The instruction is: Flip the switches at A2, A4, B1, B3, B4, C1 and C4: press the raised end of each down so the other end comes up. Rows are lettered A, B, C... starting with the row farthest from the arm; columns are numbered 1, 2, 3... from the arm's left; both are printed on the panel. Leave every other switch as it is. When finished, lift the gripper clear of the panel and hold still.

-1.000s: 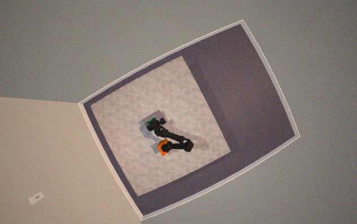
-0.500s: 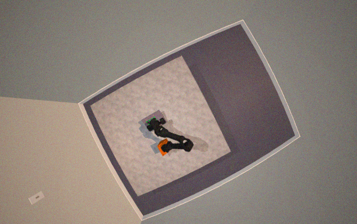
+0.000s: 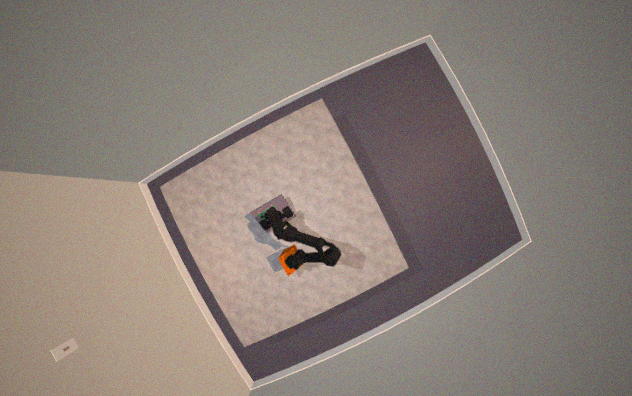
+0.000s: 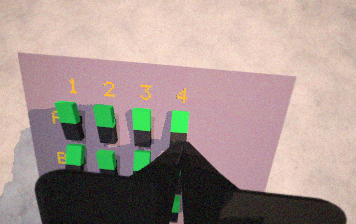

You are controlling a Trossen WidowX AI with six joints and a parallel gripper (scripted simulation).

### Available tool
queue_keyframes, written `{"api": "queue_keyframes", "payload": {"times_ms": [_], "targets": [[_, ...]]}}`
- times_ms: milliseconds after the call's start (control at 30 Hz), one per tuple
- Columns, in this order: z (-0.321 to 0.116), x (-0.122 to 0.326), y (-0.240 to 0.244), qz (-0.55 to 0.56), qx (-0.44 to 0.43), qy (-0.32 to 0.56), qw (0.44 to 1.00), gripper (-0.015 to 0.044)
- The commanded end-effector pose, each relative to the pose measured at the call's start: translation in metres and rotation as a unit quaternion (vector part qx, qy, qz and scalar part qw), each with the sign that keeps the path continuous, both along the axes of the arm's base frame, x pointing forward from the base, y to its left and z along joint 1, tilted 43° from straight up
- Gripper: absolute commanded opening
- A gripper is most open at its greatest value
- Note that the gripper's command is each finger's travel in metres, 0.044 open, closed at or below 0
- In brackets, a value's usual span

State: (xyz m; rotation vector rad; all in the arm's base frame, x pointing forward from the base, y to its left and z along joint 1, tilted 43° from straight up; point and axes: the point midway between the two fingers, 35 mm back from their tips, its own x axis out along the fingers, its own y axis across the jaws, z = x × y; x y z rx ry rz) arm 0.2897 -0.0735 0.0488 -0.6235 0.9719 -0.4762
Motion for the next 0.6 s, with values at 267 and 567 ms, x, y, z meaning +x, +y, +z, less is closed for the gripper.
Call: {"api": "queue_keyframes", "payload": {"times_ms": [267,567], "targets": [[-0.0107,0.0008,-0.006,0.001,-0.001,0.011,1.0,0.0],[-0.0107,0.0008,-0.006,0.001,-0.001,0.011,1.0,0.0]]}}
